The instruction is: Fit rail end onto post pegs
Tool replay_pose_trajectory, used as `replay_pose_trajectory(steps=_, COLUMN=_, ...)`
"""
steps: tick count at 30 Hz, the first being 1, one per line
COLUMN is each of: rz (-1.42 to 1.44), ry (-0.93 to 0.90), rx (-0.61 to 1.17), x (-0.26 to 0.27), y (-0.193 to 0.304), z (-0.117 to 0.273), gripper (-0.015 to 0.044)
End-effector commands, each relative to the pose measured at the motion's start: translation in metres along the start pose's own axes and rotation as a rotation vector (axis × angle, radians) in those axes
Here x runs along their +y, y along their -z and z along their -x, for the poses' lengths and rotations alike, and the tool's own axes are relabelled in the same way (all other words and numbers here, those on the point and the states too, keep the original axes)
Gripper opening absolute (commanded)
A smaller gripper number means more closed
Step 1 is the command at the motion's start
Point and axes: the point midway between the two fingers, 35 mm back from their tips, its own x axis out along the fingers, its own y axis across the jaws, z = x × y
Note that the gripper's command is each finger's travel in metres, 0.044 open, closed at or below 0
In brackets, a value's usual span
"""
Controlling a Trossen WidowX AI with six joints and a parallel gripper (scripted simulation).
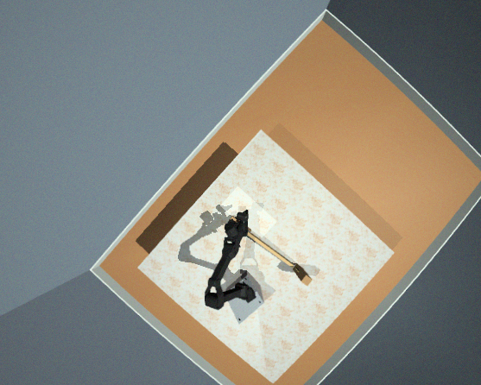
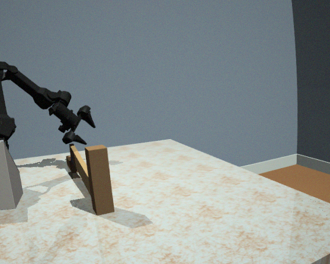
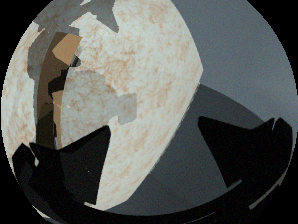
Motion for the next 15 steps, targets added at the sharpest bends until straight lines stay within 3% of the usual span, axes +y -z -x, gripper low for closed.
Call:
replay_pose_trajectory(steps=1, rz=0.038, ry=-0.151, rx=0.096, x=0.026, y=0.056, z=-0.021, gripper=0.044)
replay_pose_trajectory(steps=8, rz=0.038, ry=-0.465, rx=0.182, x=0.089, y=0.161, z=-0.029, gripper=0.044)
replay_pose_trajectory(steps=15, rz=-0.116, ry=-0.728, rx=0.142, x=0.16, y=0.251, z=0.002, gripper=0.044)
